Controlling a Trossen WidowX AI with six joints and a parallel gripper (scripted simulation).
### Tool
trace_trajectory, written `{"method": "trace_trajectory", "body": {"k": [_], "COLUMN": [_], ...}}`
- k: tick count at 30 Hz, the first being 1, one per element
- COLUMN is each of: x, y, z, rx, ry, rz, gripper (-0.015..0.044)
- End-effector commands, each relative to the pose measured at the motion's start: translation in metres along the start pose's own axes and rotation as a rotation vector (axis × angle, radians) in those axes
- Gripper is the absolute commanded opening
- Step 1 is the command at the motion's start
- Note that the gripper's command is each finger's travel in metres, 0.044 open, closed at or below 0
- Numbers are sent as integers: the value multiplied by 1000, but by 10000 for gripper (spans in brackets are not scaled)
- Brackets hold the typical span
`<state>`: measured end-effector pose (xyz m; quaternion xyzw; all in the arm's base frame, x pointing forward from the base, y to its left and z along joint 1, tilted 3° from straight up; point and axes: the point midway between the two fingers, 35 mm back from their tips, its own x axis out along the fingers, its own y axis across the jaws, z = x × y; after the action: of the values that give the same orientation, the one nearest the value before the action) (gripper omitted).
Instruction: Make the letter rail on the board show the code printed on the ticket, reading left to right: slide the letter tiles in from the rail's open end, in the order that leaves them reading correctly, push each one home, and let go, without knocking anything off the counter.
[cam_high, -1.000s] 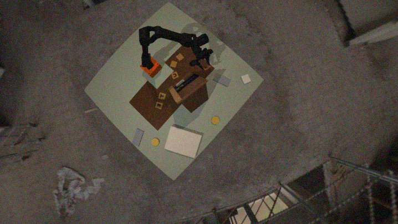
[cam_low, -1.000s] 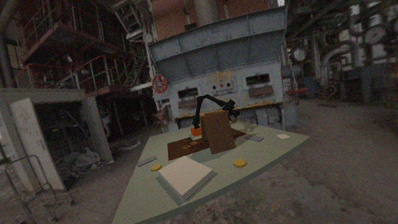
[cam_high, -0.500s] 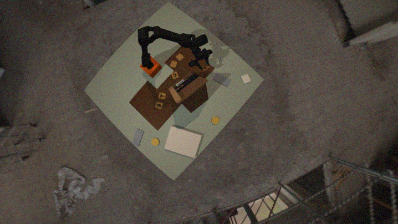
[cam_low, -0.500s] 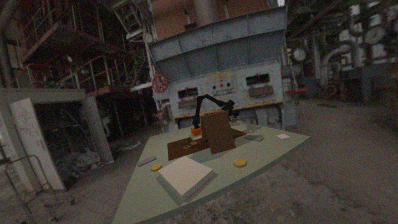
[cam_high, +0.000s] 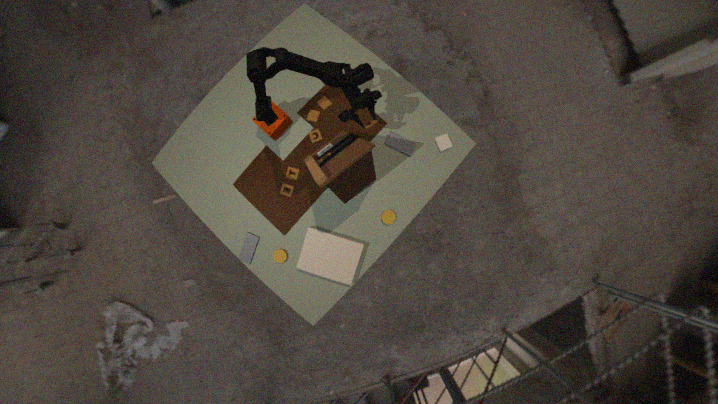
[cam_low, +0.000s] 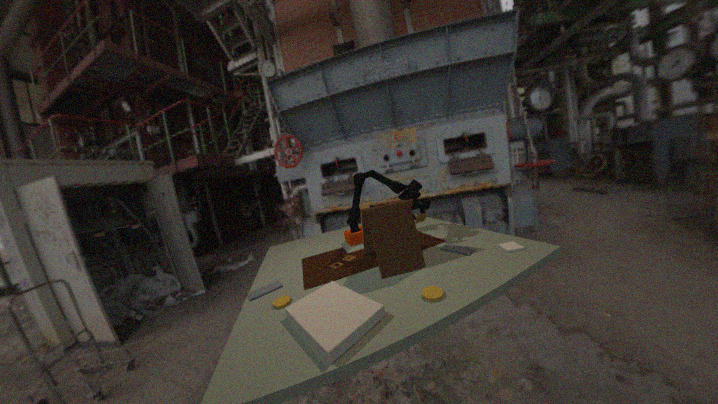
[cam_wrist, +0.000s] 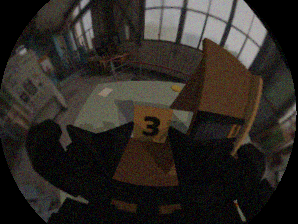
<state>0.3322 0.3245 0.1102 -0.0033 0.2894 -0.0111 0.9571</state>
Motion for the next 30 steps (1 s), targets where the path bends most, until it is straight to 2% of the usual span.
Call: {"method": "trace_trajectory", "body": {"k": [1,30], "x": [0,0], "y": [-3,-18], "z": [-1,-1], "rx": [-8,-9], "ry": [2,2], "rz": [1,0], "gripper": [0,0]}}
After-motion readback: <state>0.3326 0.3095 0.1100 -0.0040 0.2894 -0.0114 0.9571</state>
